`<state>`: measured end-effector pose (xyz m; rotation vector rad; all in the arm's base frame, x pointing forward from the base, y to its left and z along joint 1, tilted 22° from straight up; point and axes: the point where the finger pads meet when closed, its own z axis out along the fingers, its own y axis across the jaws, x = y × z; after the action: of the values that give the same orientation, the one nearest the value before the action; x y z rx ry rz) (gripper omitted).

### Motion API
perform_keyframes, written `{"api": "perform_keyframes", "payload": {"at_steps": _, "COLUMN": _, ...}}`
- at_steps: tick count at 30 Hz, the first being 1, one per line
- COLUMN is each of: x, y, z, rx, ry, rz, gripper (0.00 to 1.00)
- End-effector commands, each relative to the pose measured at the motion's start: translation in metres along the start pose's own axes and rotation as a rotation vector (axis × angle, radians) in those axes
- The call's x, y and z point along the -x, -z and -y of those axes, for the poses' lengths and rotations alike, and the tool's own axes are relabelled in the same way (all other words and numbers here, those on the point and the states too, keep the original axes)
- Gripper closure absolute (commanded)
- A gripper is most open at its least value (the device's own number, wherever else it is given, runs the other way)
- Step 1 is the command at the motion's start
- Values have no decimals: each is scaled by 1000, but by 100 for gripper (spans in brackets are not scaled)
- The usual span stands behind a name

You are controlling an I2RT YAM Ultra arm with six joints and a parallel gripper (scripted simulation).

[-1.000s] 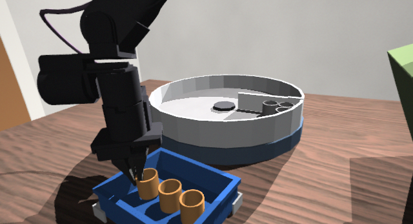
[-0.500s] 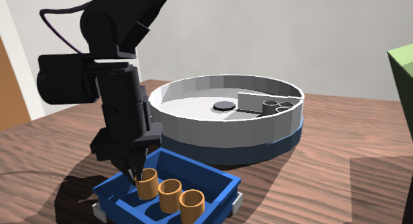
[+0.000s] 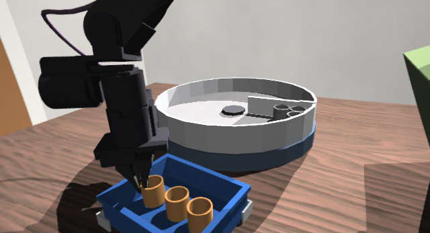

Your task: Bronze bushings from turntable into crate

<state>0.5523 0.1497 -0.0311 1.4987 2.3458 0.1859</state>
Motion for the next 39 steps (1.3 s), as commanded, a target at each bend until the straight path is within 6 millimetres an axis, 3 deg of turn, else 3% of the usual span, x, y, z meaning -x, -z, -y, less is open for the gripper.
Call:
{"api": "perform_keyframes", "payload": {"at_steps": 1, "x": 10, "y": 22, "z": -19, "rx": 54, "ry": -7, "rz": 9, "gripper": 100}}
{"api": "perform_keyframes", "payload": {"at_steps": 26, "x": 11, "y": 21, "z": -21, "rx": 68, "ry": -9, "rz": 11, "gripper": 100}}
{"api": "perform_keyframes", "payload": {"at_steps": 29, "x": 6, "y": 11, "z": -7, "rx": 32, "ry": -1, "rz": 5, "gripper": 100}}
{"api": "perform_keyframes", "payload": {"at_steps": 39, "x": 4, "y": 12, "z": -5, "rx": 27, "ry": 3, "rz": 5, "gripper": 100}}
